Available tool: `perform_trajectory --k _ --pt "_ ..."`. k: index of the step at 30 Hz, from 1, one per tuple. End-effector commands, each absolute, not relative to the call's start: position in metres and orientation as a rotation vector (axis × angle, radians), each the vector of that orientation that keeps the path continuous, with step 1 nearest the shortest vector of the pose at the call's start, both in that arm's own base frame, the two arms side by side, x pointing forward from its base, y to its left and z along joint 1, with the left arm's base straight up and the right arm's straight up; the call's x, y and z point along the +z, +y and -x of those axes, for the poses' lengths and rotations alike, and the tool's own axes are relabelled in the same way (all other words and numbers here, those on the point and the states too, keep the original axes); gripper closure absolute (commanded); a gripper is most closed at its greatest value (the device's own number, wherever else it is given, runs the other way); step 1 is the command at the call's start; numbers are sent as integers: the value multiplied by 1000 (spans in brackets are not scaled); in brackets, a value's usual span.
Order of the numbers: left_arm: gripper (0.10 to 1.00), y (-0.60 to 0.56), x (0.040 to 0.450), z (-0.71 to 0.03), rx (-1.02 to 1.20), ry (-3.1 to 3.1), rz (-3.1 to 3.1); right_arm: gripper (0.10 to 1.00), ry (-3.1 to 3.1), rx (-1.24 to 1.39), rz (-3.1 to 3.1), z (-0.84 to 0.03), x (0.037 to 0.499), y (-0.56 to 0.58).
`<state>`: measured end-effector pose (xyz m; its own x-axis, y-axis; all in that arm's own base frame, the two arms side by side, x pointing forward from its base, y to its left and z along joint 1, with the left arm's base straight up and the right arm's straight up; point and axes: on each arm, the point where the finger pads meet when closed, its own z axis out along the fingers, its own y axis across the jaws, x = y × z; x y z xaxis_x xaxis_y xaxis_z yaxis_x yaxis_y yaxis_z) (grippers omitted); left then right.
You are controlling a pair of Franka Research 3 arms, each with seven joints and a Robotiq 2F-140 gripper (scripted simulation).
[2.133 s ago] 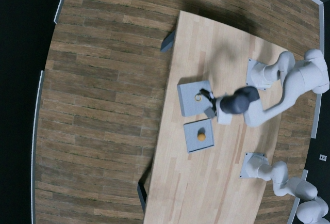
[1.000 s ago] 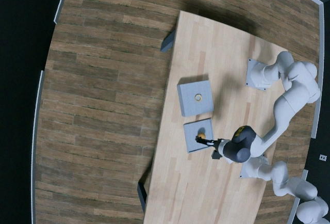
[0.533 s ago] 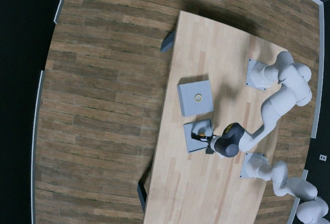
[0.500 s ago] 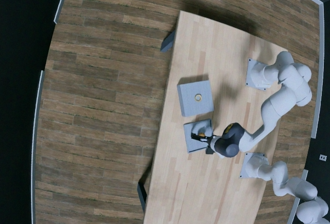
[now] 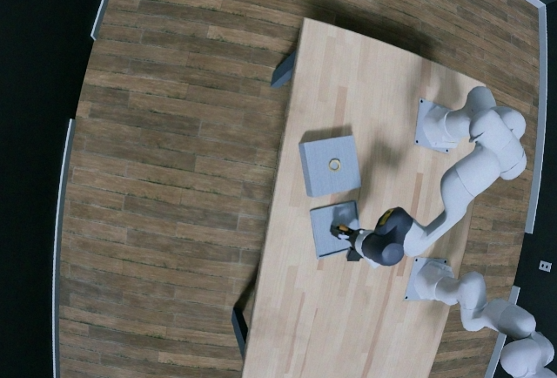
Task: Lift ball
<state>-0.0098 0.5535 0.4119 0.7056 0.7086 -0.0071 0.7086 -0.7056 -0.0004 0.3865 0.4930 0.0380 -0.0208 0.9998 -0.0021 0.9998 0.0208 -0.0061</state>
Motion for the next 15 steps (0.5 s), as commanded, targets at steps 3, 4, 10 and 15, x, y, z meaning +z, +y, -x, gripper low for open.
perform_trajectory --k 3,4,10,15 --pt "98 553 412 10 -10 1204 -2899 999 -2239 2 2201 -388 39 494" --pt "98 553 412 10 -10 1204 -2899 999 -2239 2 2201 -388 39 494" --pt "98 553 412 10 -10 1204 -2899 999 -2239 0 2203 -389 66 495" --pt "98 553 412 10 -10 1204 -2899 999 -2239 0 2203 -389 115 495"
